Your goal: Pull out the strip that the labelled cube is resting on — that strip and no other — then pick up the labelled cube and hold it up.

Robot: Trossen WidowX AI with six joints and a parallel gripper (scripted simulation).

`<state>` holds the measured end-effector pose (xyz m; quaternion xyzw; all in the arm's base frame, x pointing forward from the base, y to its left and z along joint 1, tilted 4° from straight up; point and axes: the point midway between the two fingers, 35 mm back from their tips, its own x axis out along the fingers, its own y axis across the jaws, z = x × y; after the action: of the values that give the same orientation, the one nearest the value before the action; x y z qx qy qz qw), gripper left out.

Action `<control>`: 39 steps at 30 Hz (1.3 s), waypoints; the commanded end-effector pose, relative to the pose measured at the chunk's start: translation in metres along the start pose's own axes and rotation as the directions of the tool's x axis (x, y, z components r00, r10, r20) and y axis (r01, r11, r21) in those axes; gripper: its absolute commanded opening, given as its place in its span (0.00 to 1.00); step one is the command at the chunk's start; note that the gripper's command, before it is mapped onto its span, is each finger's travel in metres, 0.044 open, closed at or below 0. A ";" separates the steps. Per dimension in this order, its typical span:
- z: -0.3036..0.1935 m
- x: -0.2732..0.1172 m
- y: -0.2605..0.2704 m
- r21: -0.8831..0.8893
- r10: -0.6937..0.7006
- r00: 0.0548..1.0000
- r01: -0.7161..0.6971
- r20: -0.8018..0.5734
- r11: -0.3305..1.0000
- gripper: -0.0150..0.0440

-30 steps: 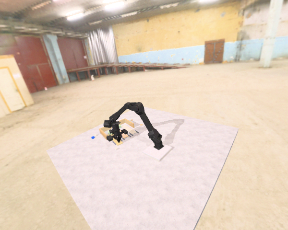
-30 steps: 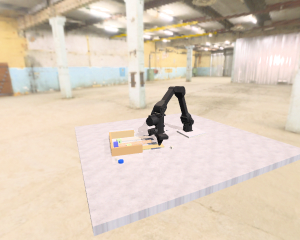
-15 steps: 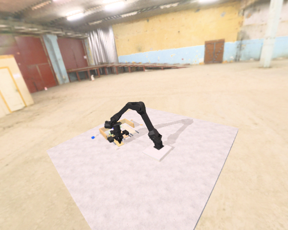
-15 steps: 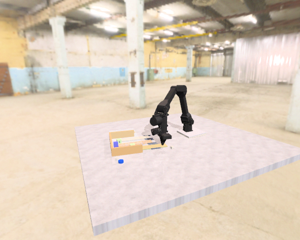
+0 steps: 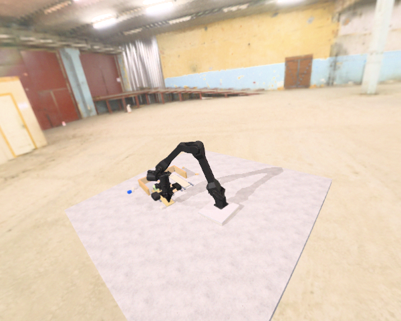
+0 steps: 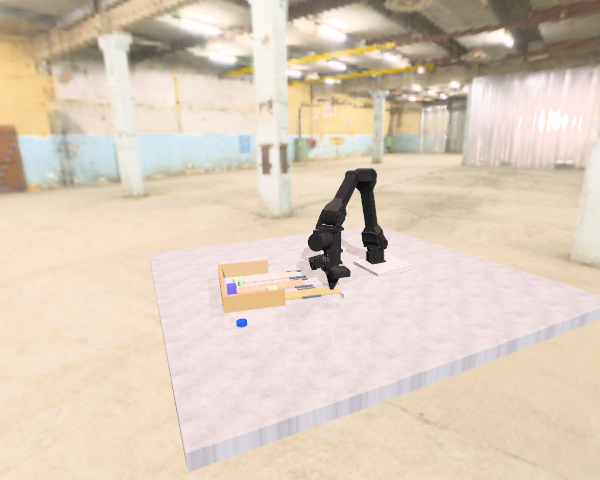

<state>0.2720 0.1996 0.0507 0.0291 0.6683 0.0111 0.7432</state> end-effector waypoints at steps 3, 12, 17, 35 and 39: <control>-0.014 0.006 -0.003 0.000 -0.014 1.000 0.014 -0.021 1.000 0.25; -0.029 0.006 -0.003 0.000 -0.014 1.000 0.014 -0.022 1.000 0.25; -0.036 0.006 -0.003 0.000 -0.014 1.000 0.014 -0.023 1.000 0.25; -0.064 0.005 -0.002 0.000 -0.014 1.000 0.014 -0.026 1.000 0.25; -0.070 0.005 -0.002 0.000 -0.014 1.000 0.014 -0.027 1.000 0.25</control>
<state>0.2118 0.2022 0.0449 0.0307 0.6700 0.0109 0.7417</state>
